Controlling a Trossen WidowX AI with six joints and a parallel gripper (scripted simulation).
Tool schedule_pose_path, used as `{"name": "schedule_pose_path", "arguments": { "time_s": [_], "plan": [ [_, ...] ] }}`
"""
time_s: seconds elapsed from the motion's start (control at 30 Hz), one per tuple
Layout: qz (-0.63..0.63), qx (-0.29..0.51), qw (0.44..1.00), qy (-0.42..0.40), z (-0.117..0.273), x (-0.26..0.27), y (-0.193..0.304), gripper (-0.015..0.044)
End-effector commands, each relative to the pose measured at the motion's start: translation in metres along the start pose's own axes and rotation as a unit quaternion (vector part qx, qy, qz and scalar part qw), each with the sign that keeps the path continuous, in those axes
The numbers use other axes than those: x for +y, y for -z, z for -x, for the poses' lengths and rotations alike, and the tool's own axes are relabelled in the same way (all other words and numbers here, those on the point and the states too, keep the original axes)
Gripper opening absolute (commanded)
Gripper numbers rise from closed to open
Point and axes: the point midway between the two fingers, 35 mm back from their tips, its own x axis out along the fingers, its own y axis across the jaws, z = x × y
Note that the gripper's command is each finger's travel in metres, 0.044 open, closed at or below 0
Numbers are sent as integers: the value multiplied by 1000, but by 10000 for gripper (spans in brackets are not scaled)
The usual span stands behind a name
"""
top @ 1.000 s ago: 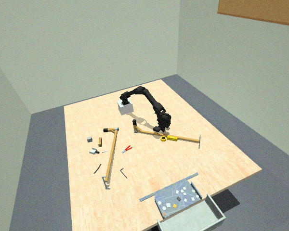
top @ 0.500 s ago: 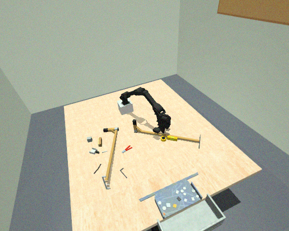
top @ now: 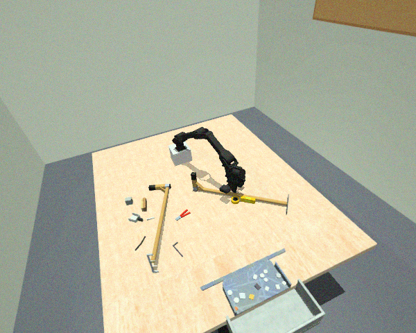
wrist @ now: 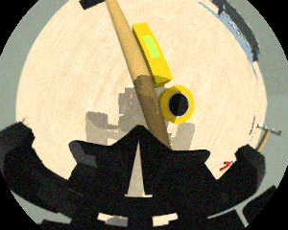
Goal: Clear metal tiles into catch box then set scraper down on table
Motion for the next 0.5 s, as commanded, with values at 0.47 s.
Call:
{"name": "schedule_pose_path", "arguments": {
  "time_s": [0.47],
  "plan": [
    [1,-8,1000,3,-1,-19,-11,0]
  ]
}}
